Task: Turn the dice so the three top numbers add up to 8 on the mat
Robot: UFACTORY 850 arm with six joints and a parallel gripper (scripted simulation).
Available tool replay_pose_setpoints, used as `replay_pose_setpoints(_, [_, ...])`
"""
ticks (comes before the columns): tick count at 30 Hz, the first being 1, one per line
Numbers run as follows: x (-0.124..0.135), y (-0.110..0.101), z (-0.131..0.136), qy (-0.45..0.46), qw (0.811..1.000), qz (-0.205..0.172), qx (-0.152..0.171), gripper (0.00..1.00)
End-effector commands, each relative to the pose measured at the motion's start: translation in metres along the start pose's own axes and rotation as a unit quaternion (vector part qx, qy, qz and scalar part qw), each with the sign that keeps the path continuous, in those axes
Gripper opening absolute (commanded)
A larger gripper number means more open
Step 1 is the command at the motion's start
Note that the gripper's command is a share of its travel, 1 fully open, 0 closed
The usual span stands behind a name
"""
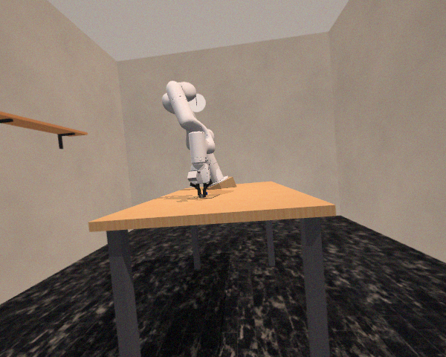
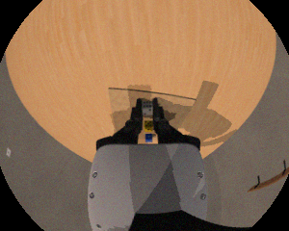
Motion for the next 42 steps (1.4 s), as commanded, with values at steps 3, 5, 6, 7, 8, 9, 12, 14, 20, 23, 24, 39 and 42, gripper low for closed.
replay_pose_setpoints(3, [-0.0008,-0.0007,-0.0002,0.0,1.0,0.001,0.0,0.11])
replay_pose_setpoints(5, [-0.0008,-0.0007,-0.0002,0.0,1.0,0.001,0.0,0.11])
replay_pose_setpoints(6, [-0.0008,-0.0007,-0.0002,0.0,1.0,0.001,0.0,0.11])
replay_pose_setpoints(7, [-0.0008,-0.0007,-0.0002,0.0,1.0,0.001,0.0,0.11])
replay_pose_setpoints(8, [-0.0008,-0.0007,-0.0002,0.0,1.0,0.001,0.0,0.11])
replay_pose_setpoints(9, [-0.0008,-0.0007,-0.0002,0.0,1.0,0.001,0.0,0.11])
replay_pose_setpoints(12, [-0.0008,-0.0007,-0.0002,0.0,1.0,0.001,0.0,0.11])
replay_pose_setpoints(14, [-0.0008,-0.0007,-0.0002,0.0,1.0,0.001,0.0,0.11])
replay_pose_setpoints(20, [-0.0008,-0.0007,-0.0002,0.0,1.0,0.001,0.0,0.11])
replay_pose_setpoints(23, [-0.0008,-0.0007,-0.0002,0.0,1.0,0.001,0.0,0.11])
replay_pose_setpoints(24, [-0.0008,-0.0007,-0.0002,0.0,1.0,0.001,0.0,0.11])
replay_pose_setpoints(39, [-0.0008,-0.0007,-0.0002,0.0,1.0,0.001,0.0,0.27])
replay_pose_setpoints(42, [-0.0008,-0.0007,-0.0002,0.0,1.0,0.001,0.0,0.31])
Point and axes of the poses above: the point where the finger pads meet when closed, its own y axis out along the fingers, its own z axis across the jaws, x = y × z, the point moved 5 cm from there along -y, back along the fingers, and after that the axes turned 8 degrees about y, right-handed, at the moved point
